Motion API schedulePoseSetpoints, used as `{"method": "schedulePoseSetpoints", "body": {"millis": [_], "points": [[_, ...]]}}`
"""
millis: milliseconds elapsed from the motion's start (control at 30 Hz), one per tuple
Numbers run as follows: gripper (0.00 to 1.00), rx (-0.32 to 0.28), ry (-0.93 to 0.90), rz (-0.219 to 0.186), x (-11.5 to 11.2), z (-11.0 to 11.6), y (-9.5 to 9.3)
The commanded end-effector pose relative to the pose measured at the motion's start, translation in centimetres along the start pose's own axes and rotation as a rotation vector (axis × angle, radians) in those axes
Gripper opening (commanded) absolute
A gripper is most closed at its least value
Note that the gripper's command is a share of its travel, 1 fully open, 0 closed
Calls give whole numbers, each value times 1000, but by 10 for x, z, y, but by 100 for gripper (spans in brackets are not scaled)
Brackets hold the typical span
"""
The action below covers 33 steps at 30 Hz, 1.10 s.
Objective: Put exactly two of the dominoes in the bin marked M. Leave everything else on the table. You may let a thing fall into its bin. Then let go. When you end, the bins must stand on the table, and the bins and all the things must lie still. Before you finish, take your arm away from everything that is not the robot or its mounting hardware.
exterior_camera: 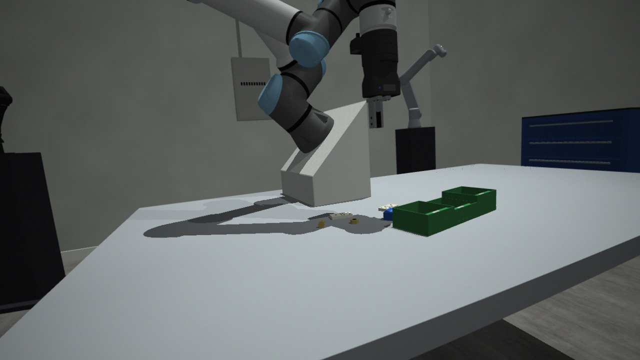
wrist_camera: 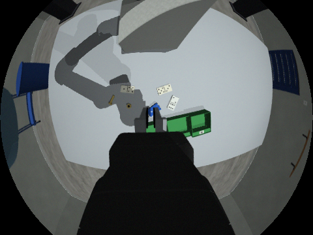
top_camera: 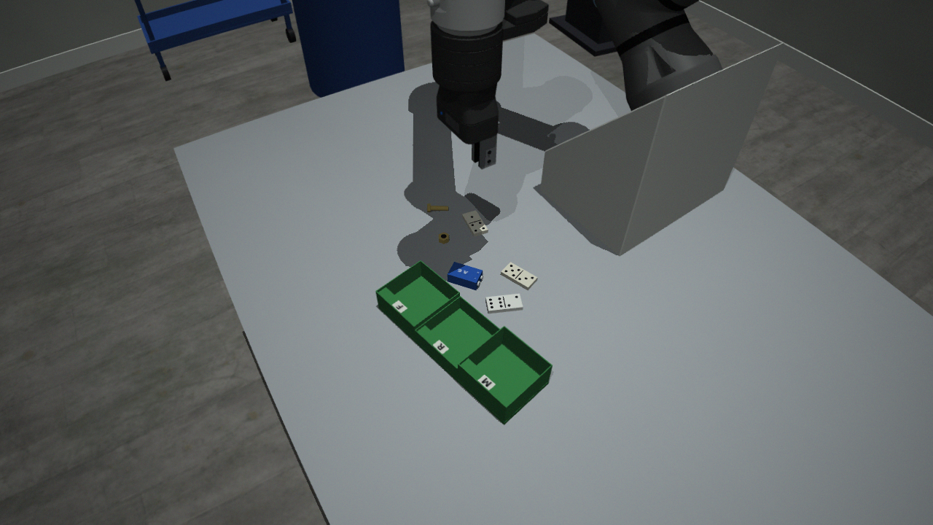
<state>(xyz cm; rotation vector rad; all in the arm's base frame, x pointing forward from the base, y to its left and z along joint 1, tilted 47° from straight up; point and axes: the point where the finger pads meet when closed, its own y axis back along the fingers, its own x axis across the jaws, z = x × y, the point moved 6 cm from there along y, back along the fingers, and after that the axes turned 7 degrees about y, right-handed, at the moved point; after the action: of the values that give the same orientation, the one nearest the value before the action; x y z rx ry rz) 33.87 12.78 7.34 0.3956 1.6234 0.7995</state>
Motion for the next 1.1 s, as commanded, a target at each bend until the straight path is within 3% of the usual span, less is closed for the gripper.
{"method": "schedulePoseSetpoints", "body": {"millis": [0,200,267,700,1067], "points": [[31,-1,-151,-3,2,18,-17],[31,0,-299,-1,6,53,-52],[31,0,-299,-1,6,53,-52],[31,6,-670,0,15,126,-124],[31,5,-936,4,15,127,-125]]}}
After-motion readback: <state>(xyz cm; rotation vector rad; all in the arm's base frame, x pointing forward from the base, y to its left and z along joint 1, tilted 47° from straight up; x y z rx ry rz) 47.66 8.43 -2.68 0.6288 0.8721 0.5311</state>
